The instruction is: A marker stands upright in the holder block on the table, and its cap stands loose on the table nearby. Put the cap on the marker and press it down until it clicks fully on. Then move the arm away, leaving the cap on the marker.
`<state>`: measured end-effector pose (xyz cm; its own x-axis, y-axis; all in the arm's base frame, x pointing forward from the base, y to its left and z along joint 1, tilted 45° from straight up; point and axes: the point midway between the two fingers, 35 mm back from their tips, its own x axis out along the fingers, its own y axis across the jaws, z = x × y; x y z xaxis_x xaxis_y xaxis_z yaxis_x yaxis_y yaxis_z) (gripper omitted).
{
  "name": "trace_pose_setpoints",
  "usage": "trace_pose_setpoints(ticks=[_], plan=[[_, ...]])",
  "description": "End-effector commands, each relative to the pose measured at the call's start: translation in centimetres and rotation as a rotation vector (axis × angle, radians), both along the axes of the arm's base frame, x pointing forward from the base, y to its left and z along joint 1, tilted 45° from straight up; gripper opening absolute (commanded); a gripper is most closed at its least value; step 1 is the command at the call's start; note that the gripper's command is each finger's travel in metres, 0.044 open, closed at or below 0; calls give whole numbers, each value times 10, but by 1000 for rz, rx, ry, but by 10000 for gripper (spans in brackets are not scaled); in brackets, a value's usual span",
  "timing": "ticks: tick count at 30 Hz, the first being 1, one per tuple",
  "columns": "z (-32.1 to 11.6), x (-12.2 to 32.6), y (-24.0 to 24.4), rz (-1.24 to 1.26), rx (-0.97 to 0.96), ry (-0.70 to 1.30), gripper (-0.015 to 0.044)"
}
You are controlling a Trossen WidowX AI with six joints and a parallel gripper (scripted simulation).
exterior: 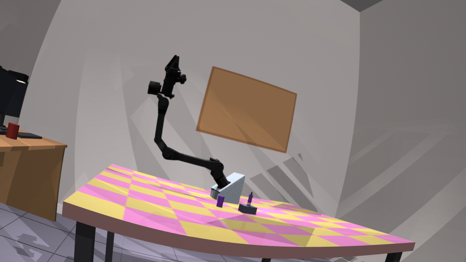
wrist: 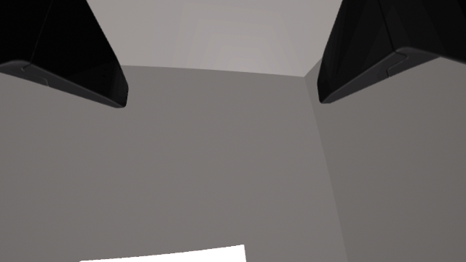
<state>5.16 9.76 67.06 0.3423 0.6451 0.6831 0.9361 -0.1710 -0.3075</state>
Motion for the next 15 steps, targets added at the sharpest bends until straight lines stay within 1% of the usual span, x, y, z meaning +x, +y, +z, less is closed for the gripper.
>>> trace_pose_setpoints(ticks=[1, 6, 12, 15], plan=[[-1, 0, 1, 2, -2, 4, 374], [-17, 11, 28, 33, -50, 106, 243], [-73, 56, 90, 8, -167, 399, 237], [-104, 83, 111, -33, -196, 555, 237]])
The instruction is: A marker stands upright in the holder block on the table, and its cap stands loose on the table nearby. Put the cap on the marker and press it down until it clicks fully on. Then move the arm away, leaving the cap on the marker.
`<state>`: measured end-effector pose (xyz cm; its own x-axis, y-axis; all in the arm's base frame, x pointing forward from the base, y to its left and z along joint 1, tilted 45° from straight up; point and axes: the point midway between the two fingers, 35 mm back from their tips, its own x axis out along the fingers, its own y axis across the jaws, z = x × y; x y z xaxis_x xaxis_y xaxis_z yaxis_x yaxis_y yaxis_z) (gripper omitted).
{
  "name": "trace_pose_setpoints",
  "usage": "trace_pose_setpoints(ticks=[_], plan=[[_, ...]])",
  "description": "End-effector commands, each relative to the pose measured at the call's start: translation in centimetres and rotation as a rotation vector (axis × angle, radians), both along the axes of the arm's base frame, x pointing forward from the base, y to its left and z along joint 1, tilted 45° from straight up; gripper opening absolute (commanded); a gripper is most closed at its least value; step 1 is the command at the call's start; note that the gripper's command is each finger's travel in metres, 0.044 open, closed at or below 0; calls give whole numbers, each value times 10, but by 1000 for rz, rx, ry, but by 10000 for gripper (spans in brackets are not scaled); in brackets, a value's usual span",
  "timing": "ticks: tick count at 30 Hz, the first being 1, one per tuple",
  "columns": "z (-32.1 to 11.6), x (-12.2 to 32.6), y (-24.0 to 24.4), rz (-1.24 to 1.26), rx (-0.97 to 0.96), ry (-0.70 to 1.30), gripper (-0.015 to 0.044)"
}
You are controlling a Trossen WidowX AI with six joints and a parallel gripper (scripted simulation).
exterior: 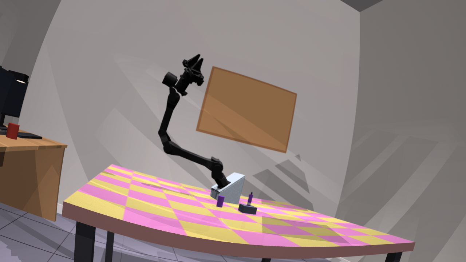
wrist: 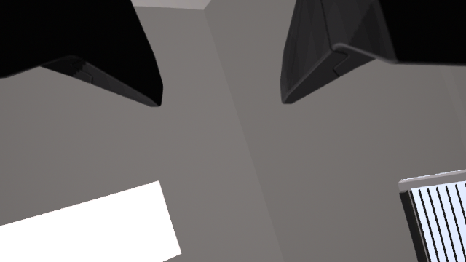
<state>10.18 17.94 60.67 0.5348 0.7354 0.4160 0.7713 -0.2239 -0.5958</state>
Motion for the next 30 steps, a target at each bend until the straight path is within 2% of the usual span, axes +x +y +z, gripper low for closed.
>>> trace_pose_setpoints(ticks=[1, 7, 14, 22, 30], plan=[[-53, 44, 35, -75, -70, 239, 237], [-133, 107, 53, -242, -93, 590, 237], [-229, 164, 38, -497, -38, 963, 237], [-333, 204, -17, -893, 132, 1310, 237], [-422, 204, -98, -1403, 346, 1507, 237]])
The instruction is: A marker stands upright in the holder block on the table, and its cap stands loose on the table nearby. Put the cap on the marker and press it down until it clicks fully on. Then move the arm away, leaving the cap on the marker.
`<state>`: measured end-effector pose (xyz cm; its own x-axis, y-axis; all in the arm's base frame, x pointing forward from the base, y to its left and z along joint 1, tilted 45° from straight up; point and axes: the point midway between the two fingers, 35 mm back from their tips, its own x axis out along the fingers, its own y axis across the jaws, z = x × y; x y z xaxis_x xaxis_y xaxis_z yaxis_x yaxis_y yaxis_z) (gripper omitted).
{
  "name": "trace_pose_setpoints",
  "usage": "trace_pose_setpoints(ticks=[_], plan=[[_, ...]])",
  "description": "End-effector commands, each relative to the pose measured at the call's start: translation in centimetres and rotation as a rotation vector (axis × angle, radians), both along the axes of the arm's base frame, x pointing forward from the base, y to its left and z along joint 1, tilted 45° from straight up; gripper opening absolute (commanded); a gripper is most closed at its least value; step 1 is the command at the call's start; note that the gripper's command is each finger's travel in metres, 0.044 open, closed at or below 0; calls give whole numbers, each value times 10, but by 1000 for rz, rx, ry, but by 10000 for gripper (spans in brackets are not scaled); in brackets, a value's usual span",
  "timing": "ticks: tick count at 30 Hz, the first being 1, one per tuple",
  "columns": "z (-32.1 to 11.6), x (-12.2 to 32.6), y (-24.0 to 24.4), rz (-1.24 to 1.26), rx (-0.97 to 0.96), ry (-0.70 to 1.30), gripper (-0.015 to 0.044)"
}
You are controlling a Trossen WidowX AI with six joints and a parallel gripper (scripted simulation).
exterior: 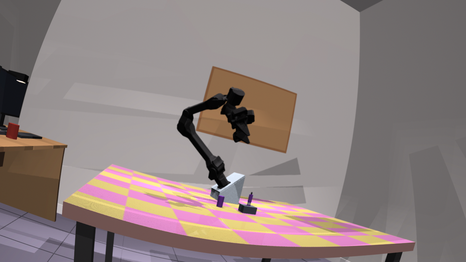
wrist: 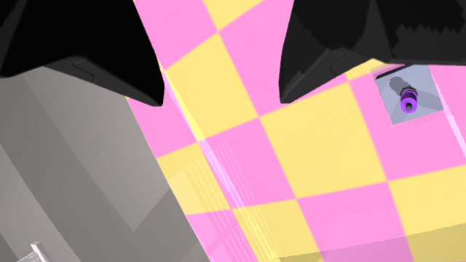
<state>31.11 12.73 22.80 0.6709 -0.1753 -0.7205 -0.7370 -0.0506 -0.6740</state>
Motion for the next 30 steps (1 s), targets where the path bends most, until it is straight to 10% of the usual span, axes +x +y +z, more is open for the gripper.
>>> trace_pose_setpoints(ticks=[1, 10, 30], plan=[[-53, -8, -57, -347, -49, 135, 237], [-111, -55, -144, -912, -219, 273, 237], [-141, -58, -167, -930, -227, 275, 237]])
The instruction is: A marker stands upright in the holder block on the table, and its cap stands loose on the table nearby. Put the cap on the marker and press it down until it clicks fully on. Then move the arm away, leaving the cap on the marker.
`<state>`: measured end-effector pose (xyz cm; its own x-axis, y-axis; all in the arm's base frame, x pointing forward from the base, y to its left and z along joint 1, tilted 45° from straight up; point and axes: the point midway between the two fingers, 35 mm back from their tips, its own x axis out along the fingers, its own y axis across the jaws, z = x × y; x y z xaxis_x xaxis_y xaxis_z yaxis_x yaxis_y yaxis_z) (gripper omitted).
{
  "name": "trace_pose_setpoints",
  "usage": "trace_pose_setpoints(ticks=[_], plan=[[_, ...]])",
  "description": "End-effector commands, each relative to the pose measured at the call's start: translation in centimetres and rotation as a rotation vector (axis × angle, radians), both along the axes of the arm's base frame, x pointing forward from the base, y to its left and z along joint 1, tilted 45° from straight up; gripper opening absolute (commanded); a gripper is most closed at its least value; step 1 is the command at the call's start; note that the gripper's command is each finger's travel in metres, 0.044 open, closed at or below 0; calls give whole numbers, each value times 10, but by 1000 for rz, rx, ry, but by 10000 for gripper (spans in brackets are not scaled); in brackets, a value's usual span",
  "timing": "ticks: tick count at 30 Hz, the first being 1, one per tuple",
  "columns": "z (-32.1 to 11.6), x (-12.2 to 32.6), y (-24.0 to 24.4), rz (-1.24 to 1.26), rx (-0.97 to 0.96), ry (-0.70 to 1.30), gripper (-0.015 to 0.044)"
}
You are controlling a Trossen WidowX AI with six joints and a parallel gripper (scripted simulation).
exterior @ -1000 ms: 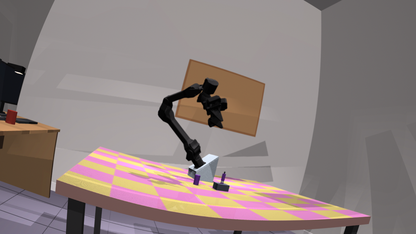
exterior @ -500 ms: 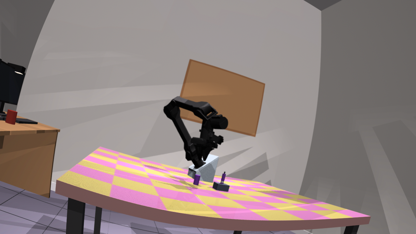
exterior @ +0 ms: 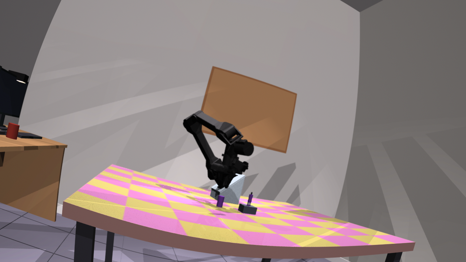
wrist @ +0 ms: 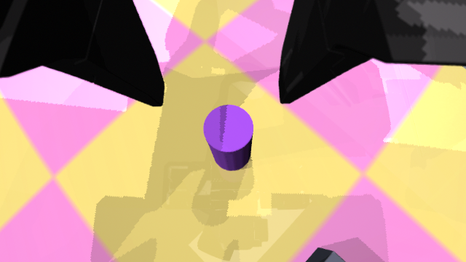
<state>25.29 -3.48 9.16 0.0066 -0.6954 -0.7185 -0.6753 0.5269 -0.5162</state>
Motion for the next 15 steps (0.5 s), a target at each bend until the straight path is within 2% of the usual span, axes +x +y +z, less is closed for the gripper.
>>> trace_pose_setpoints(ticks=[1, 15], plan=[[-5, 0, -6, 6, -6, -1, 237], [-24, 1, -22, 6, -5, -1, 237]])
